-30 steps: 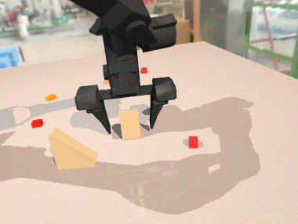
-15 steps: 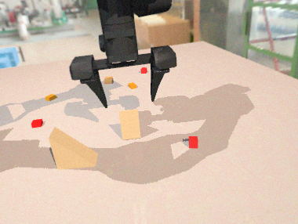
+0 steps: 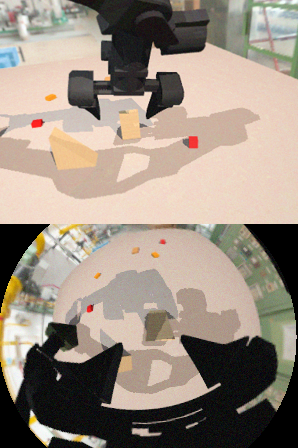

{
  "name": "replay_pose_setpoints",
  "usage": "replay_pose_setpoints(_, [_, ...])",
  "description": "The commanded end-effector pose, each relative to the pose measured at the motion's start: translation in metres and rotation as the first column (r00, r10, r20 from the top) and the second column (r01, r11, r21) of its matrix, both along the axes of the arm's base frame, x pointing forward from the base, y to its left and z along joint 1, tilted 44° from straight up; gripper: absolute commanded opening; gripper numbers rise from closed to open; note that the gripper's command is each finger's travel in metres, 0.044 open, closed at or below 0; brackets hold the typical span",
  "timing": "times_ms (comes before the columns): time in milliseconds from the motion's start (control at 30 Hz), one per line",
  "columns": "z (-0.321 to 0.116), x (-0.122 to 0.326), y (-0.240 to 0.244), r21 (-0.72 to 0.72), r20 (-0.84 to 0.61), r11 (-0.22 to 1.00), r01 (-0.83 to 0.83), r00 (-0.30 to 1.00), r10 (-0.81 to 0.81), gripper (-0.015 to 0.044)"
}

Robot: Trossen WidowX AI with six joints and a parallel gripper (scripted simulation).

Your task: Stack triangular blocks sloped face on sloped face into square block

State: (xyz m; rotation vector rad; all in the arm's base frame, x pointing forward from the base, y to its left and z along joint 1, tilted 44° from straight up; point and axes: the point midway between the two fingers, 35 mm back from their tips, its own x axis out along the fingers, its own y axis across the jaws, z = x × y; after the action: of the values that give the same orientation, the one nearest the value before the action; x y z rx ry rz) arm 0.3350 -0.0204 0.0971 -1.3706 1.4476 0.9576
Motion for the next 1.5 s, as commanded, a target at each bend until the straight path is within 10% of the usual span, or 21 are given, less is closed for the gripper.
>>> replay_pose_setpoints(0, [0.029,-0.004,-0.020,0.247,0.082,0.968,-0.053,0.996,0.033,0.0440])
replay_pose_setpoints(1467, [0.001,0.008,-0.028,0.379,0.190,0.916,-0.132,0.980,0.063,0.0440])
